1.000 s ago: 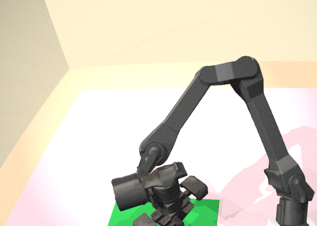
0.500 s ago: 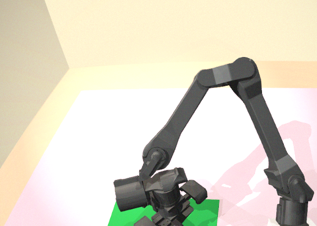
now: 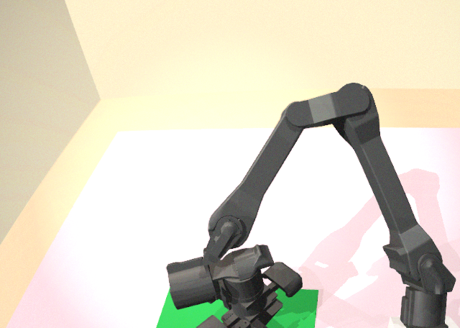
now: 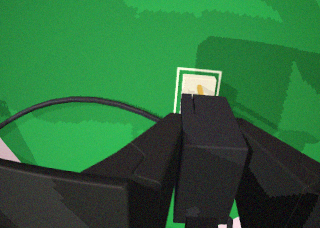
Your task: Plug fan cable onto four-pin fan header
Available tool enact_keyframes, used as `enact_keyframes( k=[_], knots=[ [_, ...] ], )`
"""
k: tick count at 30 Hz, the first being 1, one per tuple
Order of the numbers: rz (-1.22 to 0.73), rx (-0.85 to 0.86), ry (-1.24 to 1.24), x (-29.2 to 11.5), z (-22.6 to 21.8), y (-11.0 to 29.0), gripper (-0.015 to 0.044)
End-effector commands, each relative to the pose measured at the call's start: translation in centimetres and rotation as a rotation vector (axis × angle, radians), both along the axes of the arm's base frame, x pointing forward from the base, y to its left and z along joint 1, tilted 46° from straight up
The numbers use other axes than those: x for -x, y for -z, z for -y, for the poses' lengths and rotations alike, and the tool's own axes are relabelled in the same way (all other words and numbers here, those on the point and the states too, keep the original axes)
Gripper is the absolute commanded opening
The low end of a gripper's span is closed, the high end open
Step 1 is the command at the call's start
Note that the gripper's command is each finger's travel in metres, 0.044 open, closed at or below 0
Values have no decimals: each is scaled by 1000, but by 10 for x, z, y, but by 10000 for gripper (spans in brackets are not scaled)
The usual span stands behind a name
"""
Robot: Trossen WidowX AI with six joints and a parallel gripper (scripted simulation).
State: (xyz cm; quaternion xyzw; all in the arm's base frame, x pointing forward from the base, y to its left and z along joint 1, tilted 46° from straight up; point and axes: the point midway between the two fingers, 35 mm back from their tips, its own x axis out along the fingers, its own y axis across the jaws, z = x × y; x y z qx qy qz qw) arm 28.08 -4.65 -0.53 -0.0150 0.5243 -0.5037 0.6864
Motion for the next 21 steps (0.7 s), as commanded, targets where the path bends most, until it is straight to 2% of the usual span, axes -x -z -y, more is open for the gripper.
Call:
enact_keyframes(
  k=[1, 21],
  knots=[
    [-4, 3, -1, 2, 0, 1, 0],
    [4, 4, 7, -1, 1, 1, 0]
  ],
)
